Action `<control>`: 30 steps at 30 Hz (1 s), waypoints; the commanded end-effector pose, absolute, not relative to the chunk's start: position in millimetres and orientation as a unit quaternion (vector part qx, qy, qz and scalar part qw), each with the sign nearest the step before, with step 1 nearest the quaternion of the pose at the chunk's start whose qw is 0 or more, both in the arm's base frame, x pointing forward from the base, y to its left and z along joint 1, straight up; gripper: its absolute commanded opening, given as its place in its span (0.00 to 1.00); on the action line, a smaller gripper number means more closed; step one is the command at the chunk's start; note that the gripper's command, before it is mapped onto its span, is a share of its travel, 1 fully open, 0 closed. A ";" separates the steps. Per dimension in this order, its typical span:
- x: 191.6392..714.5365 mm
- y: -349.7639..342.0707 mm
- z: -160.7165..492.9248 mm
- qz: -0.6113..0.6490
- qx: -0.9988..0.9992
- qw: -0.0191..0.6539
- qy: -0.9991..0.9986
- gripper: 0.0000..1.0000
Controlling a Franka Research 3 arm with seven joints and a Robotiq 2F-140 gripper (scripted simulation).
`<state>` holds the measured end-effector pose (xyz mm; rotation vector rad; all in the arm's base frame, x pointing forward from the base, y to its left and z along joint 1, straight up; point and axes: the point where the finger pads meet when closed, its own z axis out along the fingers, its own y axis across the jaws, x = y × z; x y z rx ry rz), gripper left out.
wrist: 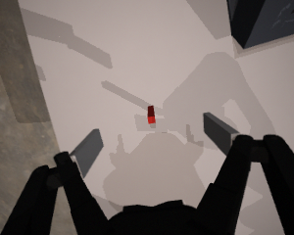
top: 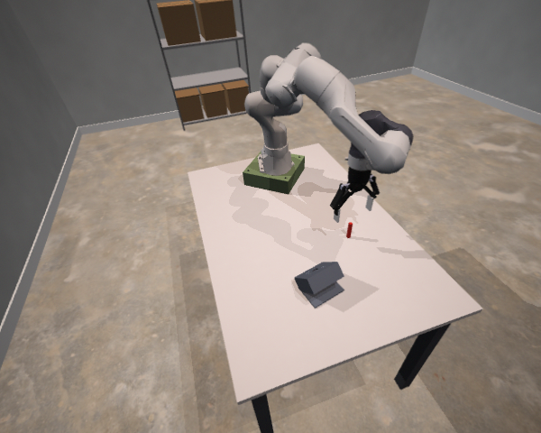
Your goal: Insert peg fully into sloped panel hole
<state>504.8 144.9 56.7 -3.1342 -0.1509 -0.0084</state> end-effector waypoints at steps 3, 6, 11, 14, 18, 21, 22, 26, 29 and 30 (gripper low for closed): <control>503.4 144.7 46.9 -0.001 -0.999 0.001 -0.045 1.00; 503.6 144.1 43.8 -0.001 -0.999 0.001 -0.046 1.00; 503.7 144.1 38.8 -0.001 -0.999 0.001 -0.046 1.00; 503.9 144.2 33.8 -0.001 -0.999 0.001 -0.046 1.00; 504.1 144.3 27.1 -0.001 -0.999 0.001 -0.046 1.00; 504.2 144.4 22.1 -0.001 -0.999 0.001 -0.046 1.00; 504.3 144.4 20.5 -0.001 -0.999 0.001 -0.046 1.00; 504.5 144.5 13.8 -0.001 -0.999 0.001 -0.046 1.00; 504.6 144.5 12.2 -0.001 -0.999 0.001 -0.046 1.00; 504.7 144.6 10.5 -0.001 -0.999 0.001 -0.046 1.00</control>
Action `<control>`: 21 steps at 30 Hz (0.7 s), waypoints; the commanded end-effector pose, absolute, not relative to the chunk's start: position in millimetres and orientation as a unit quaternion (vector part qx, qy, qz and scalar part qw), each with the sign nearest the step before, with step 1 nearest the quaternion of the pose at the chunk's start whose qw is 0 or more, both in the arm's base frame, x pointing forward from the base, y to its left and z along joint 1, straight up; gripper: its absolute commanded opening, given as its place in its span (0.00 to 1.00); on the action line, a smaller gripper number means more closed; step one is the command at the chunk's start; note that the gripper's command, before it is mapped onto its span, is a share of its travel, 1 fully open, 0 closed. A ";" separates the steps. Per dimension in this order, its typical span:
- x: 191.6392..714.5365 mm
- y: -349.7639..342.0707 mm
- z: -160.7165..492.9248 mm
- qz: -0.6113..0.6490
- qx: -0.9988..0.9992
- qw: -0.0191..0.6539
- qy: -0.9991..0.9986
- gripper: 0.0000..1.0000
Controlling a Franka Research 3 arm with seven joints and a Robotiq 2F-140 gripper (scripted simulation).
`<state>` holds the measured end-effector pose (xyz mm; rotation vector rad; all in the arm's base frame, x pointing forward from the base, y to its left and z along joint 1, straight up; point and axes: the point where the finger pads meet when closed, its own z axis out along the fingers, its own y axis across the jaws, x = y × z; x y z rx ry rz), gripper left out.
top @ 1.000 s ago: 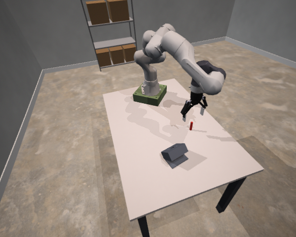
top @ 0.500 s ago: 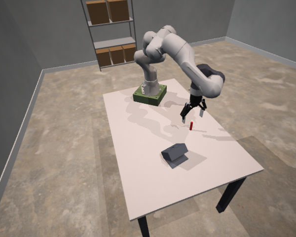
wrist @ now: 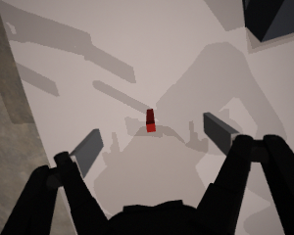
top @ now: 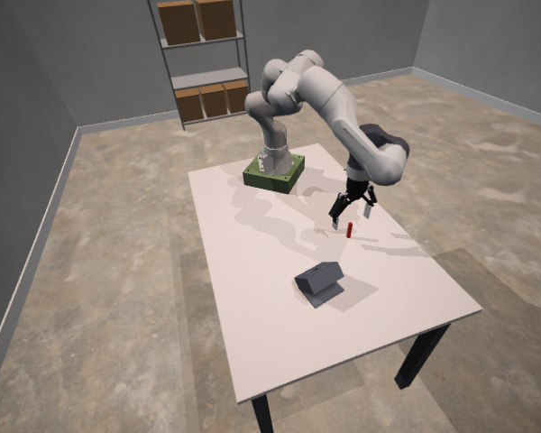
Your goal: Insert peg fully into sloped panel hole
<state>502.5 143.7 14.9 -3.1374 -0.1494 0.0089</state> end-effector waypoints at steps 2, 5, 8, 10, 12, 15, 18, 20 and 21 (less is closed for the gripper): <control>504.9 144.6 7.2 -0.001 -0.999 0.001 -0.046 1.00; 505.2 144.7 2.4 -0.001 -0.999 0.001 -0.046 1.00; 505.6 144.8 -1.6 -0.001 -0.999 0.001 -0.046 1.00; 506.0 144.8 -3.7 -0.001 -0.999 0.001 -0.046 1.00; 506.3 144.8 -5.4 -0.001 -0.999 0.001 -0.046 1.00; 506.5 144.8 -6.1 -0.001 -0.999 0.001 -0.046 1.00; 503.1 144.3 -4.6 0.004 -0.999 0.000 -0.048 0.95; 503.1 144.3 -4.6 0.004 -0.999 0.000 -0.048 0.91; 503.1 144.3 -4.6 0.004 -0.999 0.000 -0.048 0.89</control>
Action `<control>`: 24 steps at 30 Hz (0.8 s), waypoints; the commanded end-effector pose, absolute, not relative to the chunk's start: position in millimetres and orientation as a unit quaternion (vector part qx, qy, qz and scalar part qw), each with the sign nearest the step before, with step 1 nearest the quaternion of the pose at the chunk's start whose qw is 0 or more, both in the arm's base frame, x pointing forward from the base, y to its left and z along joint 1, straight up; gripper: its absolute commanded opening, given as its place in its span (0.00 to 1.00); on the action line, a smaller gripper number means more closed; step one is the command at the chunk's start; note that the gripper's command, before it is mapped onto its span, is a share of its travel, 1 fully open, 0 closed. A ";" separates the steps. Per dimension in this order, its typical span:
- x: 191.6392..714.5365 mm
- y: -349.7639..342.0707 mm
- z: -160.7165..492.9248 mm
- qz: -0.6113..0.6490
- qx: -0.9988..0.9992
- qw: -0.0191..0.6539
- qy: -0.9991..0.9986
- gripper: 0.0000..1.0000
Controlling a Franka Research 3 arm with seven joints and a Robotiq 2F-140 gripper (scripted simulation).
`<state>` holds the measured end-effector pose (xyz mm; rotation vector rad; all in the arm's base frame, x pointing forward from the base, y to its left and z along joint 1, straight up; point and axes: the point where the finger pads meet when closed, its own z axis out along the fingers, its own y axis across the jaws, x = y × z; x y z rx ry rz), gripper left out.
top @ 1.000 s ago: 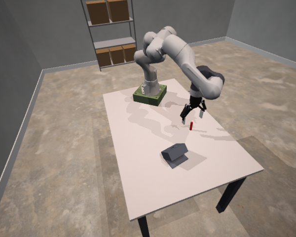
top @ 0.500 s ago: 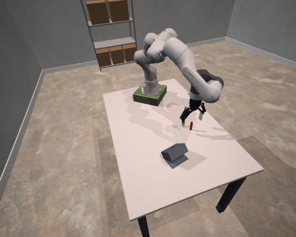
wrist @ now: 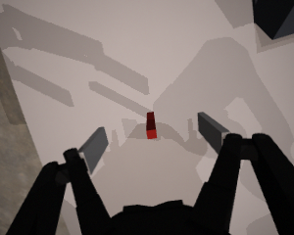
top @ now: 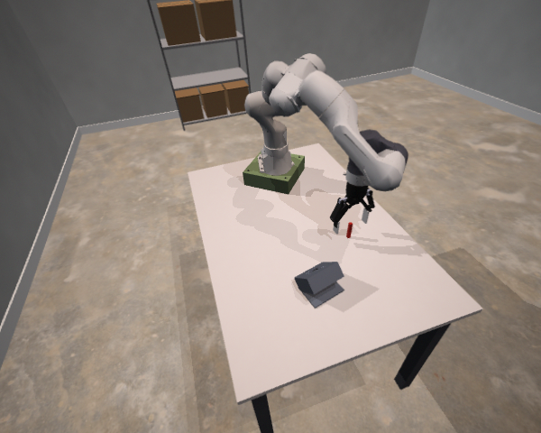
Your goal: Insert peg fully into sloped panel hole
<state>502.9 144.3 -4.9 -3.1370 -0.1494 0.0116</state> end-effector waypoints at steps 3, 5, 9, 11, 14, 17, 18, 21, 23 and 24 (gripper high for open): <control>503.1 144.3 -4.6 0.004 -0.999 0.000 -0.048 0.84; 503.1 144.3 -4.6 0.004 -0.999 0.000 -0.048 0.80; 503.1 144.3 -4.6 0.004 -0.999 0.000 -0.048 0.73; 503.1 144.3 -4.6 0.004 -0.999 0.000 -0.048 0.73; 503.1 144.3 -4.6 0.004 -0.999 0.000 -0.048 0.68; 503.1 144.3 -4.6 0.004 -0.999 0.000 -0.048 0.63; 503.1 144.3 -4.6 0.004 -0.999 0.000 -0.048 0.61; 503.1 144.3 -4.6 0.004 -0.999 0.000 -0.048 0.55; 503.1 144.3 -4.6 0.004 -0.999 0.000 -0.048 0.52; 503.1 144.3 -4.6 0.004 -0.999 0.000 -0.048 0.50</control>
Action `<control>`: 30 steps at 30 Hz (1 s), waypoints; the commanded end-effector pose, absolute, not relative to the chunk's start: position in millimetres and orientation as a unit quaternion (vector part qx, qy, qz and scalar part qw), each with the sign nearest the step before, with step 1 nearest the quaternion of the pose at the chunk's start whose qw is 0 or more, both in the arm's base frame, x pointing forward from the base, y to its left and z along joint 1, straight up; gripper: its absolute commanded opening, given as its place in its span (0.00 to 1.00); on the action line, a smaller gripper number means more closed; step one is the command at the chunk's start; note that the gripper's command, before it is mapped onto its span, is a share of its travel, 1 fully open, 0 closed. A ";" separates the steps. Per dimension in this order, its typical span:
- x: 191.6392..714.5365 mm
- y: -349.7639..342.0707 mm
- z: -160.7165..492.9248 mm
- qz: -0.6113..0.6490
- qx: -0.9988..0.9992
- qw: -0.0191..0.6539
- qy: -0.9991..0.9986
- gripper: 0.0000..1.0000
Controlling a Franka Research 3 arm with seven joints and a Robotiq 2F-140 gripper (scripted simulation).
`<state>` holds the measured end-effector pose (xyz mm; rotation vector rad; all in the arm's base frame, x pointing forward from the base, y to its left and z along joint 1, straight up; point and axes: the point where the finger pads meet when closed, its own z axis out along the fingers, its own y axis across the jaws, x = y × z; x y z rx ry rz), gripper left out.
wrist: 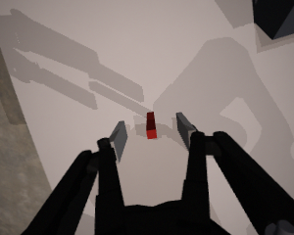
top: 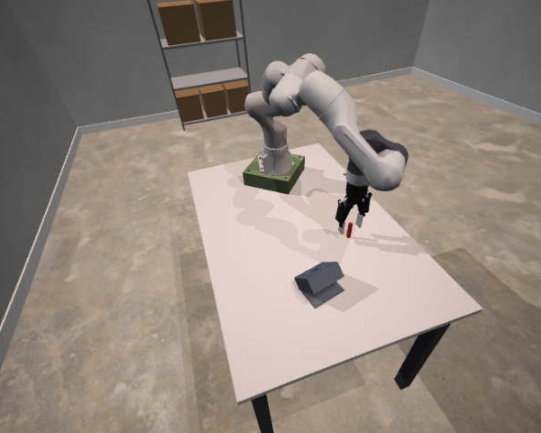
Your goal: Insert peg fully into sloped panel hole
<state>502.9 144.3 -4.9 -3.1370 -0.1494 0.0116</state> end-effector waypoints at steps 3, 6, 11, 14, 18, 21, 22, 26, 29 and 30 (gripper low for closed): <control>503.1 144.3 -4.6 0.004 -0.999 0.000 -0.048 0.47; 503.1 144.3 -4.6 0.004 -0.999 0.000 -0.048 0.43; 503.1 144.3 -4.6 0.004 -0.999 0.000 -0.048 0.34; 503.1 144.3 -4.6 0.004 -0.999 0.000 -0.048 0.29; 503.1 144.3 -4.6 0.004 -0.999 0.000 -0.048 0.22; 503.1 144.3 -4.6 0.004 -0.999 0.000 -0.048 0.20; 503.1 144.3 -4.6 0.004 -0.999 0.000 -0.048 0.18; 503.1 144.3 -4.6 0.004 -0.999 0.000 -0.048 0.11; 503.1 144.3 -4.6 0.004 -0.999 0.000 -0.048 0.06; 503.1 144.3 -4.6 0.004 -0.999 0.000 -0.048 0.04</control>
